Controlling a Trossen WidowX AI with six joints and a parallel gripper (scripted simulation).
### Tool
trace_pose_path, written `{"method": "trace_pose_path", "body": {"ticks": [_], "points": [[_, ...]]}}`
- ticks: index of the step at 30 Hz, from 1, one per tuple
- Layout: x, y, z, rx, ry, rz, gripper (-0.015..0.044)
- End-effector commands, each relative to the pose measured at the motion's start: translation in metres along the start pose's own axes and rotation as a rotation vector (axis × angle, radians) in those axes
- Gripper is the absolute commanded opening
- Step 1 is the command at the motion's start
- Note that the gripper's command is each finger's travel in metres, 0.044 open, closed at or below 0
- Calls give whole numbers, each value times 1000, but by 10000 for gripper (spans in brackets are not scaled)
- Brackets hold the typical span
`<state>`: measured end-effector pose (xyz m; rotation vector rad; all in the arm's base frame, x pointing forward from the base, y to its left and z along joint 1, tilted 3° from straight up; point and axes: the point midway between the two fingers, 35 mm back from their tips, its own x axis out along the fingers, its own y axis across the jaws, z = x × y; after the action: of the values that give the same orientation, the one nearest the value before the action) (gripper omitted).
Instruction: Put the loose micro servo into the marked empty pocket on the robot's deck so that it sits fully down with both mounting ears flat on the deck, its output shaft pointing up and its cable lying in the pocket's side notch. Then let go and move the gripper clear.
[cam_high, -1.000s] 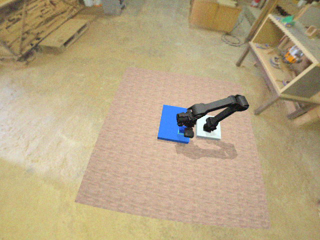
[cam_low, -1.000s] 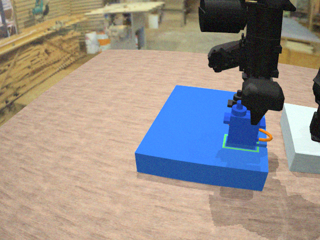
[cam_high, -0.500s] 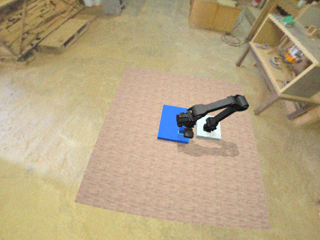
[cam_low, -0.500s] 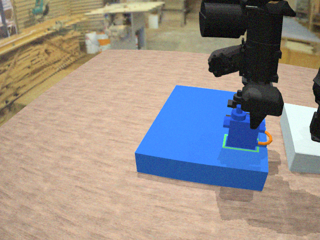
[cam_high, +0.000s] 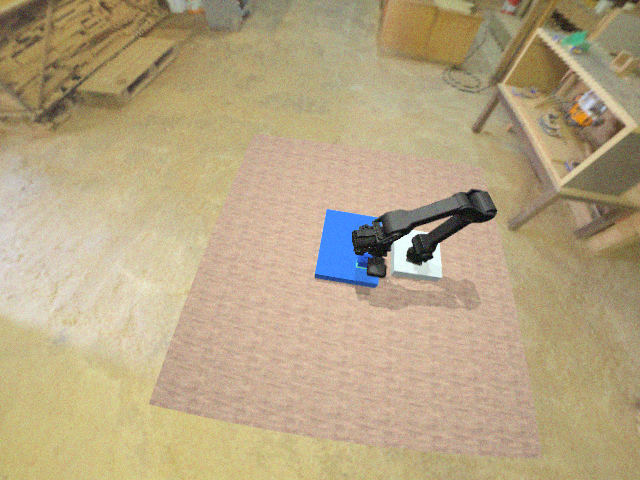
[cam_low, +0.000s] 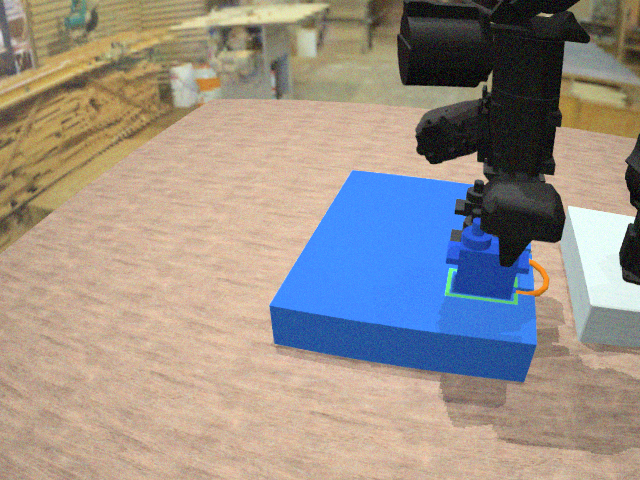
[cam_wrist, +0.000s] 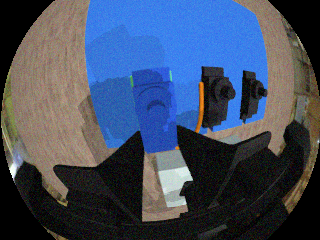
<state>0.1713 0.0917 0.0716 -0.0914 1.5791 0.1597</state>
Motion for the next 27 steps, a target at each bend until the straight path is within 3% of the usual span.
{"method": "trace_pose_path", "body": {"ticks": [1,27], "points": [[3,0,1,-1,-3,-2,0],[24,0,1,-1,-3,-2,0]]}}
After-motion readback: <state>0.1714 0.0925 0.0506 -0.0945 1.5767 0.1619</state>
